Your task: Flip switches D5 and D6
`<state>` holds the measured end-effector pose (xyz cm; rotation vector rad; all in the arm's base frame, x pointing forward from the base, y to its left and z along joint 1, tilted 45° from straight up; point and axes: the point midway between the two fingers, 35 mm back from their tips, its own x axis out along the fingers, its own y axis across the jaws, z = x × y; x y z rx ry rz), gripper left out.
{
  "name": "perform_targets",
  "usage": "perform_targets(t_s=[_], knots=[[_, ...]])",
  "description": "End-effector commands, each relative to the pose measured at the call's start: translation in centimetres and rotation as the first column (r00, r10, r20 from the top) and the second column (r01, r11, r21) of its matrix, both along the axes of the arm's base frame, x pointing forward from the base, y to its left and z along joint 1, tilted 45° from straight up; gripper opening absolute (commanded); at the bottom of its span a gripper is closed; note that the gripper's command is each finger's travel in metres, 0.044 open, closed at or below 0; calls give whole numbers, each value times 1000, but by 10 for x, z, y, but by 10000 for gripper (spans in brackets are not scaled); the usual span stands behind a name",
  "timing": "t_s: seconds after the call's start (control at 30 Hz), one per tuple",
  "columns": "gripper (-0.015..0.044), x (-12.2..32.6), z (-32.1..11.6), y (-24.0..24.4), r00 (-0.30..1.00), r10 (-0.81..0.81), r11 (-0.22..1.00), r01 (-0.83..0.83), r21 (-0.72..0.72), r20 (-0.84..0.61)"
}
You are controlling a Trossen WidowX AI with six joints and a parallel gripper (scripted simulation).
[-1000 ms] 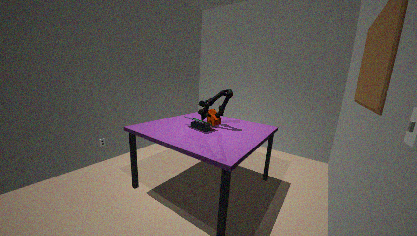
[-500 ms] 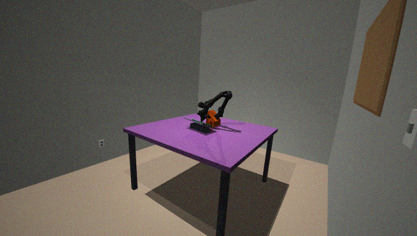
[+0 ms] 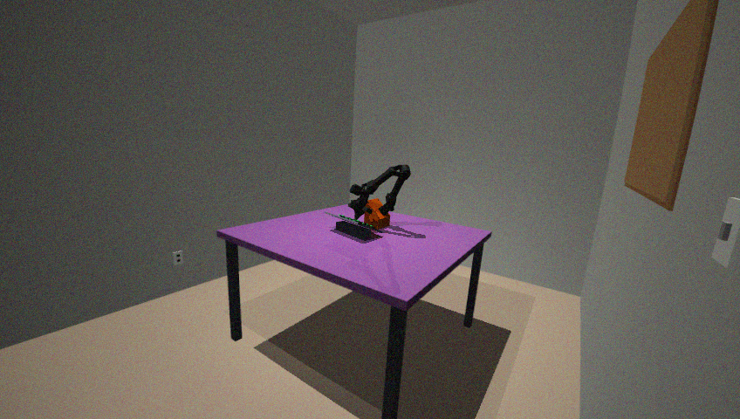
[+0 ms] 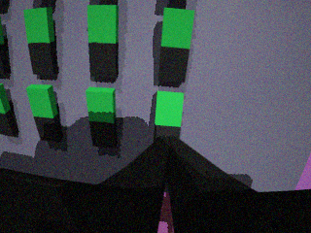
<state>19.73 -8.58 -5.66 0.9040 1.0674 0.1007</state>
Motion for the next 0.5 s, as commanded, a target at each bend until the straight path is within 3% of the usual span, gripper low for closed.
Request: perform_targets(t_s=[0.0, 0.47], knots=[[0, 1, 0, 1, 1000, -1, 1000, 1, 4, 1], [0, 2, -2, 2, 1000, -1, 1000, 1, 4, 1]])
